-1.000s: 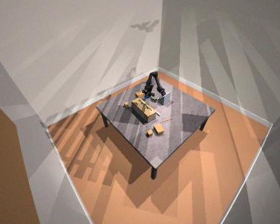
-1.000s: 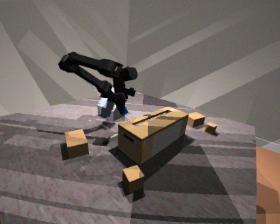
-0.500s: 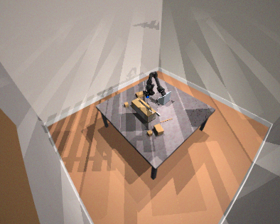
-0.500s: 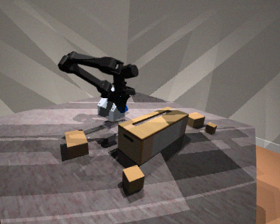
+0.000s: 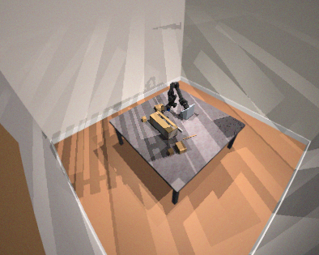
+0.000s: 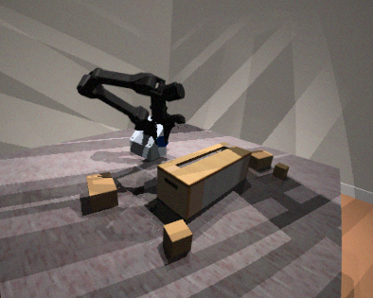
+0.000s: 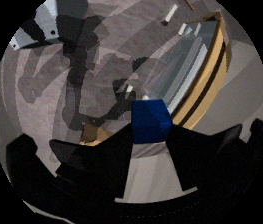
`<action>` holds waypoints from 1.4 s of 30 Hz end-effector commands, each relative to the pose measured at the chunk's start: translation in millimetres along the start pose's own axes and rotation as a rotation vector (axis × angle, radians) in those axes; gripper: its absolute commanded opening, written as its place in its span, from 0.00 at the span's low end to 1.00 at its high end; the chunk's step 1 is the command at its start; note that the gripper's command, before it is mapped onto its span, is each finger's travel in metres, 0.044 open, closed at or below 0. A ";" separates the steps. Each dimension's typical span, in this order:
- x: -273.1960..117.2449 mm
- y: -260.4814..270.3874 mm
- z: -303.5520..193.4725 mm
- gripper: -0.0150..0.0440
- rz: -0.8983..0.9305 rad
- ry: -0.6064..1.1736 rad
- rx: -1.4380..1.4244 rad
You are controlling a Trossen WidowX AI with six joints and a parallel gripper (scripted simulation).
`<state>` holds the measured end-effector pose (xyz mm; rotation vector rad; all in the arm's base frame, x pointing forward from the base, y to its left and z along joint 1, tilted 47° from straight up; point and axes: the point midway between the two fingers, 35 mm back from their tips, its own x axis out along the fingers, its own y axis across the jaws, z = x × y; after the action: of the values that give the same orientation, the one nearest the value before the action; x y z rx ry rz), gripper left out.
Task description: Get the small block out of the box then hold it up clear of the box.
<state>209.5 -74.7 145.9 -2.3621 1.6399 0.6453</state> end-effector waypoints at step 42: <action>-13.7 -1.4 -4.7 0.25 -0.008 0.072 -0.625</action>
<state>207.8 -64.4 155.4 -2.8189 1.6242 1.2284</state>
